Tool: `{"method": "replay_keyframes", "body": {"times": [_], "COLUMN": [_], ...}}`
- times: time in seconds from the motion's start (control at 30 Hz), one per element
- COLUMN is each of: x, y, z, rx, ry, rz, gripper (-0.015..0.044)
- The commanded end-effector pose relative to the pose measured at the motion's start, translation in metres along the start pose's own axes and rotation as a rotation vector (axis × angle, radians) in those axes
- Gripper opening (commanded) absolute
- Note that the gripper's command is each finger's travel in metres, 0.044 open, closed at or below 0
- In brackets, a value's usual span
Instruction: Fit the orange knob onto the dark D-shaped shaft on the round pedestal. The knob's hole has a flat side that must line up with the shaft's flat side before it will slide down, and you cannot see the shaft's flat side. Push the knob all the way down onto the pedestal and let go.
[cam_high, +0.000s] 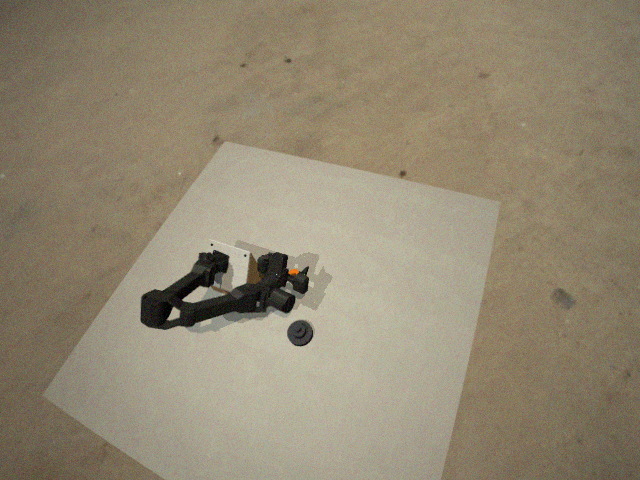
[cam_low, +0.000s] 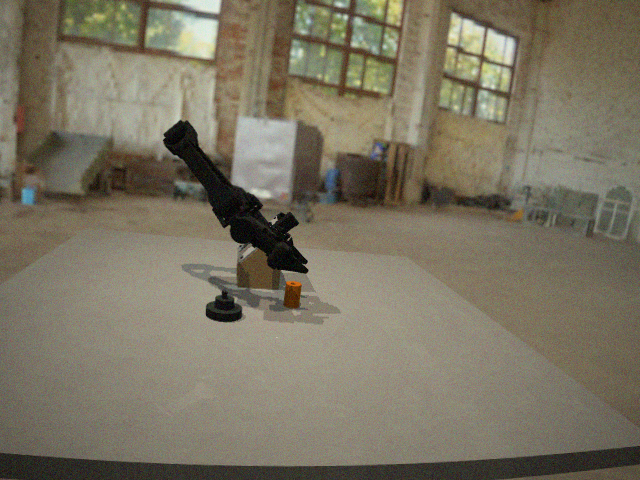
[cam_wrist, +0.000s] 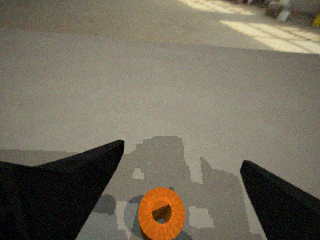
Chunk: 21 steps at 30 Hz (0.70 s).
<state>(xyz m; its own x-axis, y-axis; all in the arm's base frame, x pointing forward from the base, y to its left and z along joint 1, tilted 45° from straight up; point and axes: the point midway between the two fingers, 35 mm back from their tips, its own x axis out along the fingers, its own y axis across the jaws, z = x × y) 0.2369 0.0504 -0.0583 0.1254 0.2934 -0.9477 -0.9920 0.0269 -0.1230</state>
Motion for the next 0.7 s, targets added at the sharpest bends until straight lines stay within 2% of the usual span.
{"method": "replay_keyframes", "body": {"times": [0.0,0.07,0.13,0.23,0.33,0.5,0.67], "x": [-0.006,-0.006,-0.001,0.005,0.003,-0.012,-0.015], "y": [0.006,0.006,0.01,0.017,0.019,0.008,0.005], "z": [0.012,0.012,0.013,0.014,0.016,0.031,0.035], "rx": [0.012,0.017,0.059,0.12,0.131,0.029,0.006], "ry": [0.007,0.017,0.108,0.347,0.612,1.027,1.075], "rz": [0.011,0.02,0.081,0.172,0.187,0.045,0.011], "gripper": [0.044,0.044,0.044,0.044,0.044,0.044,0.044]}}
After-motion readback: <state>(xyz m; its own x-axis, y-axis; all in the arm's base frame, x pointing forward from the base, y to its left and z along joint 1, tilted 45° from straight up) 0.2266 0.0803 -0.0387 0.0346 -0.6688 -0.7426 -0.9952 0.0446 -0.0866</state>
